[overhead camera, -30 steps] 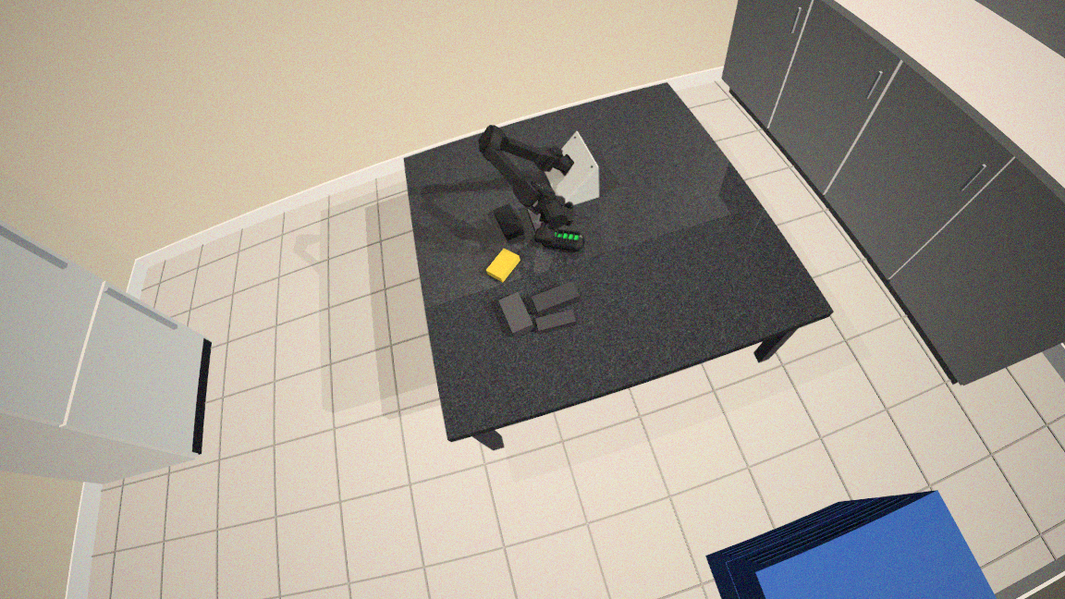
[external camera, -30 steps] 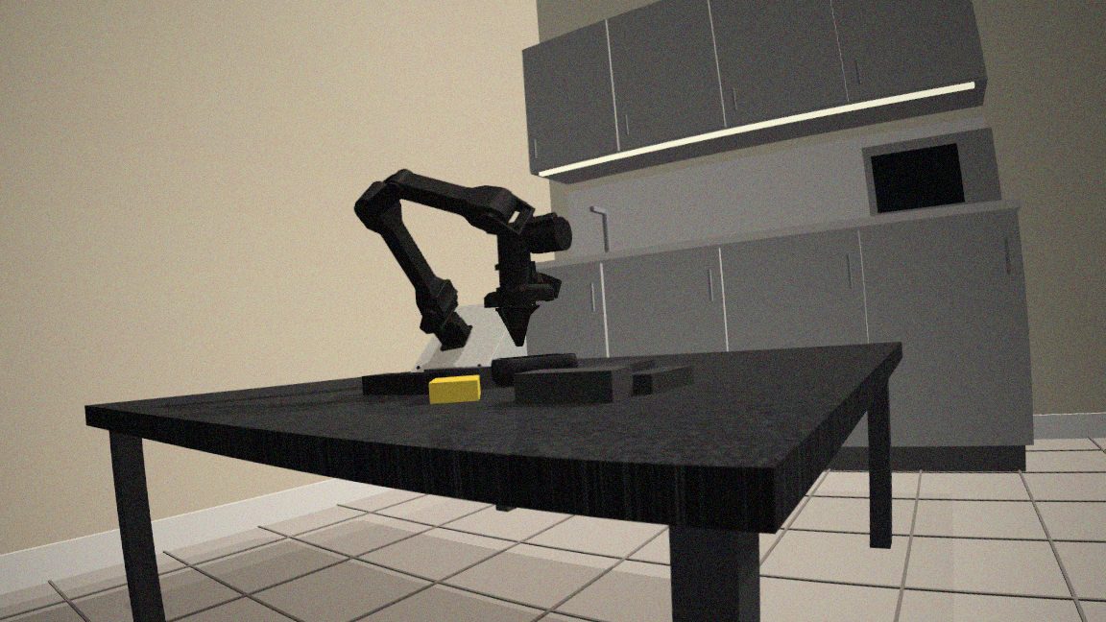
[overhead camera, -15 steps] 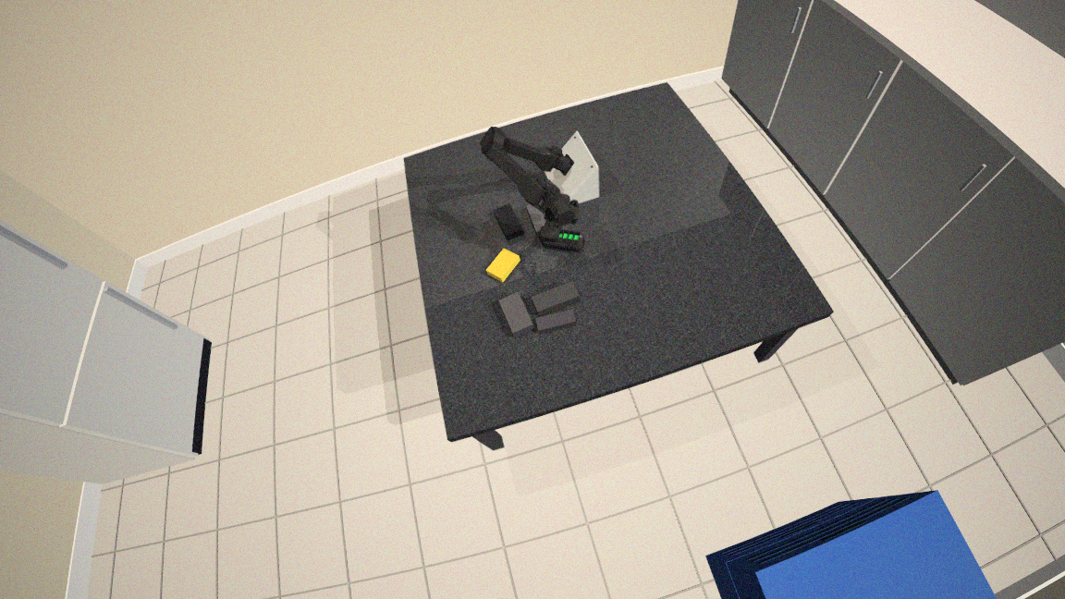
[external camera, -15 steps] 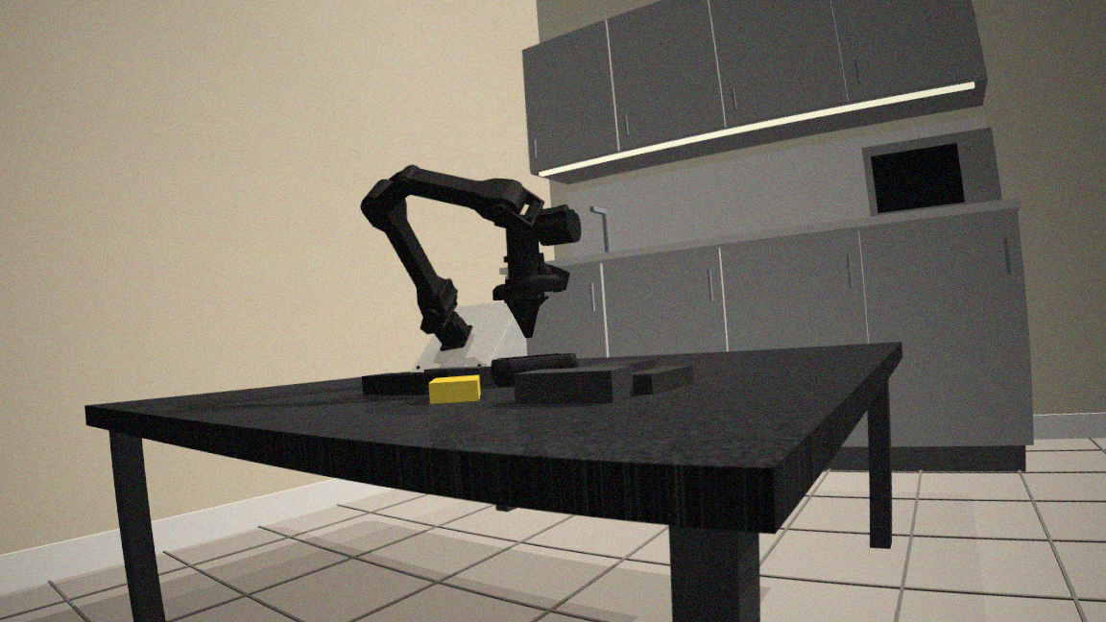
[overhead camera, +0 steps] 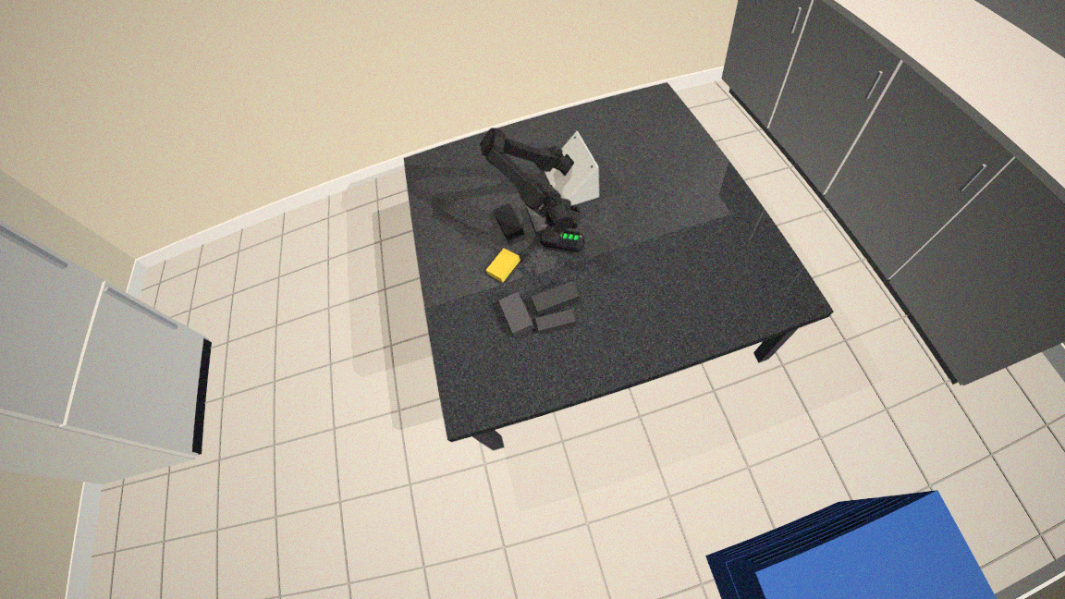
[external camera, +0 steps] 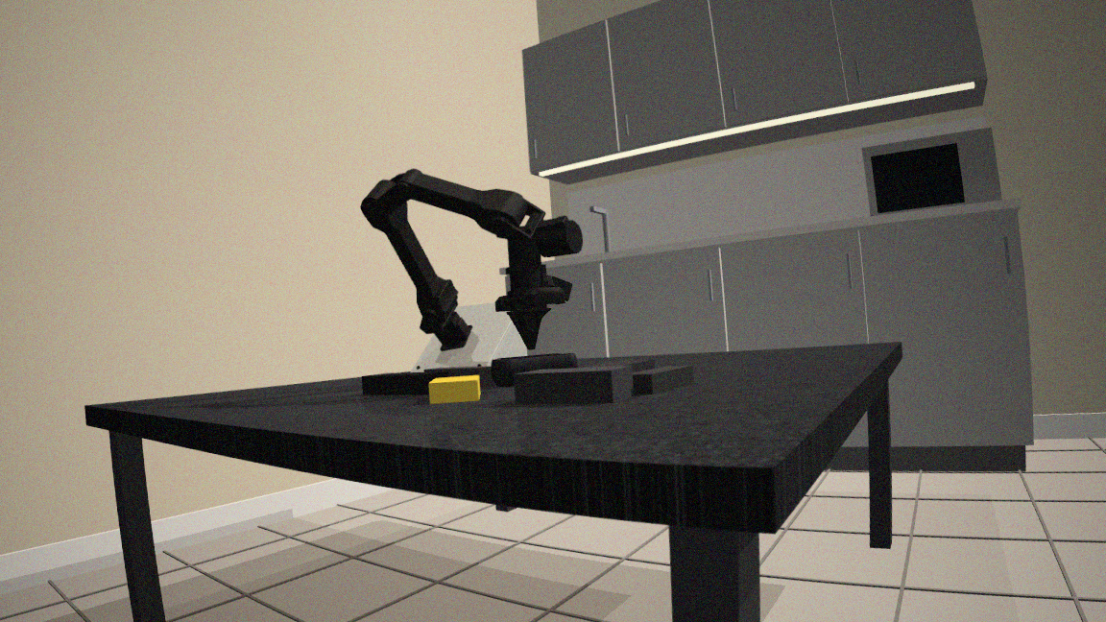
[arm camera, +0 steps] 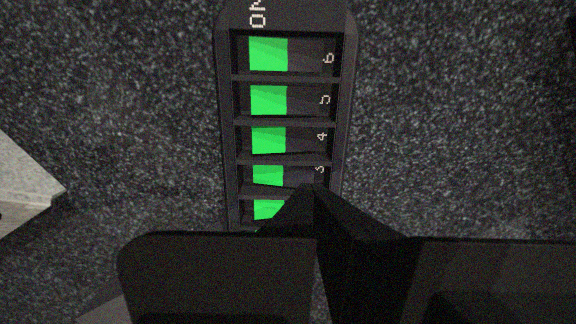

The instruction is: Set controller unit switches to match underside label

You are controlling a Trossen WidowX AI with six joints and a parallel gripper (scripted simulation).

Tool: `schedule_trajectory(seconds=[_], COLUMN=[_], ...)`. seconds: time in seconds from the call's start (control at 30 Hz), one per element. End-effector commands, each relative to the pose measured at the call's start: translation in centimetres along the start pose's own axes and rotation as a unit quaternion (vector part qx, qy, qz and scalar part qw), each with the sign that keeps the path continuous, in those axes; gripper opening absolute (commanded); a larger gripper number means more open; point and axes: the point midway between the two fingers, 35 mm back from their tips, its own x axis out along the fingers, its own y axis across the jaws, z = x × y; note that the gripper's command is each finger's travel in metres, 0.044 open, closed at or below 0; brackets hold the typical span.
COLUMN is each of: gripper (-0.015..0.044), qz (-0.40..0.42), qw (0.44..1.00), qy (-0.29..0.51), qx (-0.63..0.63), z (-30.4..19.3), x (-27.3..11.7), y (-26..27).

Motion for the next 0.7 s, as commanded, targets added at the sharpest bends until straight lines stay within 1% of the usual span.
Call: schedule_trajectory(seconds=[0.0,0.33,0.67], gripper=[0.0000,0.0000,0.0000], qz=[0.001,0.001,0.001], qw=[1.000,1.000,1.000], qy=[0.001,0.002,0.002], qx=[-0.004,-0.004,-0.004], z=[0.0,-0.1,-0.1], x=[0.8,2.1,2.1], y=[0.1,0.2,0.2])
